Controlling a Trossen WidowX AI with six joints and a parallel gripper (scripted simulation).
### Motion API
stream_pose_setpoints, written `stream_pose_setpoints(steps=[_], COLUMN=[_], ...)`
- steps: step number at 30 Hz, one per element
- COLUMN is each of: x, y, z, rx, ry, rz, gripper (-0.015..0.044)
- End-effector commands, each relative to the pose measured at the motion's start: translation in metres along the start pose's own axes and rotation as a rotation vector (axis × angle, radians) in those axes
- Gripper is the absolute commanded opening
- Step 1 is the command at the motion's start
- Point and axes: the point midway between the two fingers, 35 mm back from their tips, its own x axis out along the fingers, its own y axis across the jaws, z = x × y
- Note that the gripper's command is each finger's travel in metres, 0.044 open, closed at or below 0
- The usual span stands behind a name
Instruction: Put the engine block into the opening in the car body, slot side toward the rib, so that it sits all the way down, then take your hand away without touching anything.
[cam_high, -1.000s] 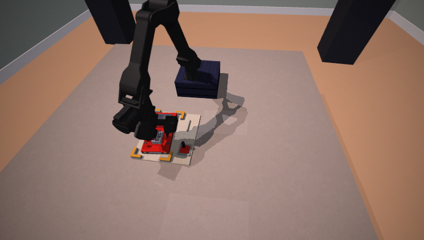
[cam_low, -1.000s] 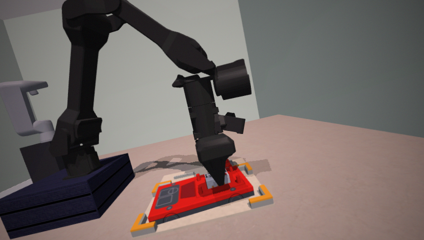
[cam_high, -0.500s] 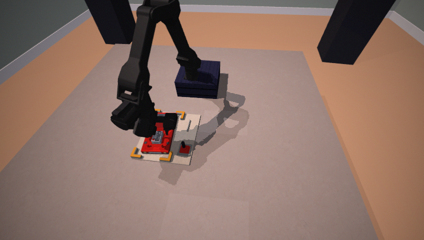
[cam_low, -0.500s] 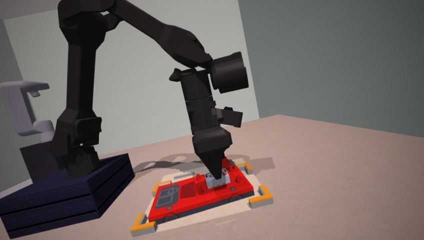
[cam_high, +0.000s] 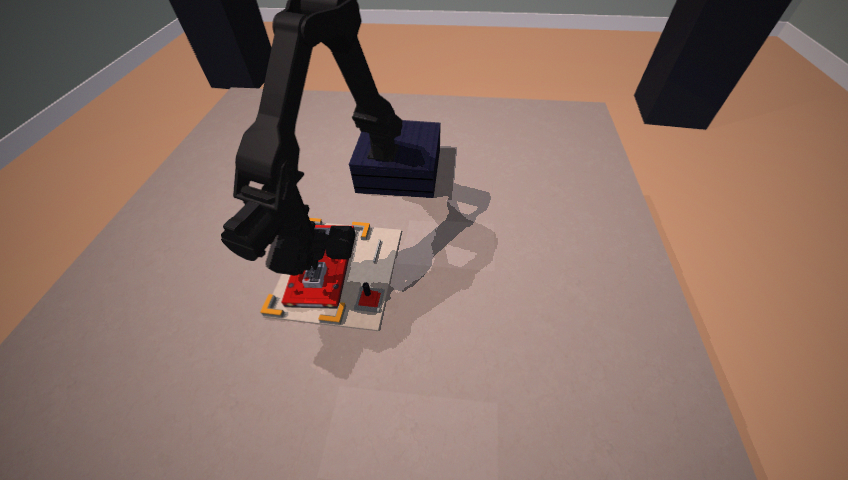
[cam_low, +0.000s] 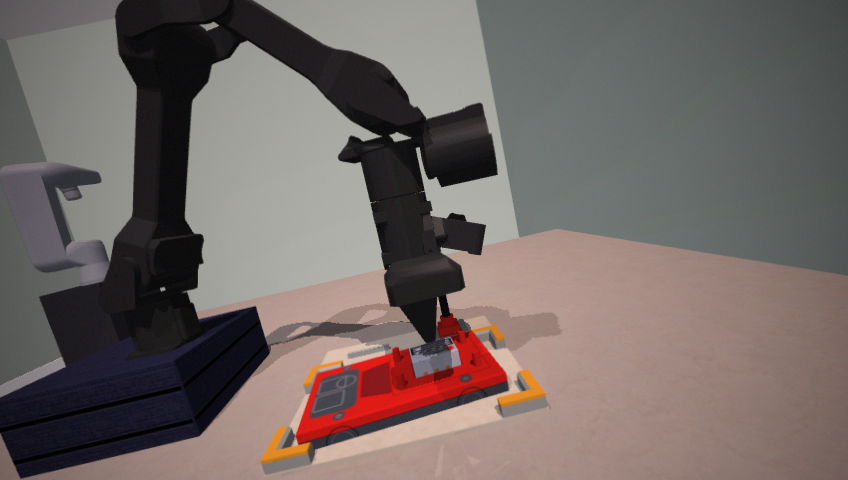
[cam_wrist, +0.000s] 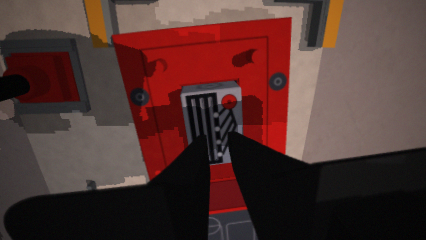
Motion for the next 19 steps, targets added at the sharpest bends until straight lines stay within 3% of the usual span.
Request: stream_pose_setpoints(steps=[1, 16, 19], x=[-0.0008, -0.0008, -0.0008], y=[0.0001, 0.0001, 0.0001], z=[0.0007, 0.0007, 0.0007], rx=[0.001, 0.001, 0.001], ry=[-0.002, -0.002, -0.002], rz=[0.002, 0.002, 0.002], gripper=[0.0, 0.0, 0.0079])
